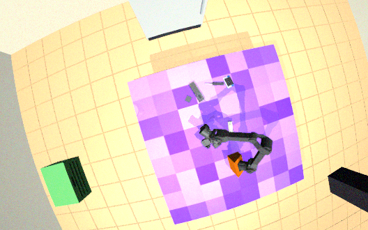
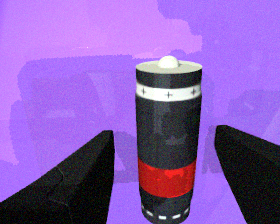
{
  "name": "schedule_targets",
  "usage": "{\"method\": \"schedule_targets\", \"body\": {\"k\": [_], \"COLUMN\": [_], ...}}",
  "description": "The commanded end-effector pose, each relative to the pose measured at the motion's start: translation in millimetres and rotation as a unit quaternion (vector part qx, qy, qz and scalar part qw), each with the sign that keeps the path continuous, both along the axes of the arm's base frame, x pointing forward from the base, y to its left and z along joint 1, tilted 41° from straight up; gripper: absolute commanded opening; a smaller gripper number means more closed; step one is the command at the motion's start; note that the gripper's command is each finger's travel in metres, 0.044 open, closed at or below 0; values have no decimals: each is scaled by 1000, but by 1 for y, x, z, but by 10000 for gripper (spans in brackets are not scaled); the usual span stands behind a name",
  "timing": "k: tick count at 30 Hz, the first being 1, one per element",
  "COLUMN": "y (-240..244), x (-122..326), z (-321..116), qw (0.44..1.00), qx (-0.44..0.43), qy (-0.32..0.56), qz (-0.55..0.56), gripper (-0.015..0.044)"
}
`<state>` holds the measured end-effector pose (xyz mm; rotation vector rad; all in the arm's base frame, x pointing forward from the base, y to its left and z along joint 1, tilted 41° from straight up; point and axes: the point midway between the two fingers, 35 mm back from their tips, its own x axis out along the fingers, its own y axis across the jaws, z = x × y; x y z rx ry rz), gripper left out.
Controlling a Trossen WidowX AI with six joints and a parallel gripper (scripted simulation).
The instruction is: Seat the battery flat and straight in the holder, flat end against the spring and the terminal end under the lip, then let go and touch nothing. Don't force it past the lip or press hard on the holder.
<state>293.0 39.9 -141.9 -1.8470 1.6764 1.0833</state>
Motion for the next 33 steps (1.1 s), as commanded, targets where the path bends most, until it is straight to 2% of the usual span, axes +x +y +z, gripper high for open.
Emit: {"method": "schedule_targets", "body": {"k": [1, 3, 4, 11, 17, 21, 33], "y": [-2, -2, -2, -1, 30, 31, -13], "x": [0, 0, 0, 0, 1, 1, 7], "z": [-1, -1, -1, 0, 36, 37, 93], "qw": [1000, 1000, 1000, 1000, 1000, 1000, 982], "qx": [-2, -2, -2, -2, -1, -1, 9], "qy": [0, 0, 0, 0, 0, 0, 118], "qz": [2, 2, 2, 2, 2, 2, 145], "gripper": [134, 82, 77, 77, 77, 77, 77]}}
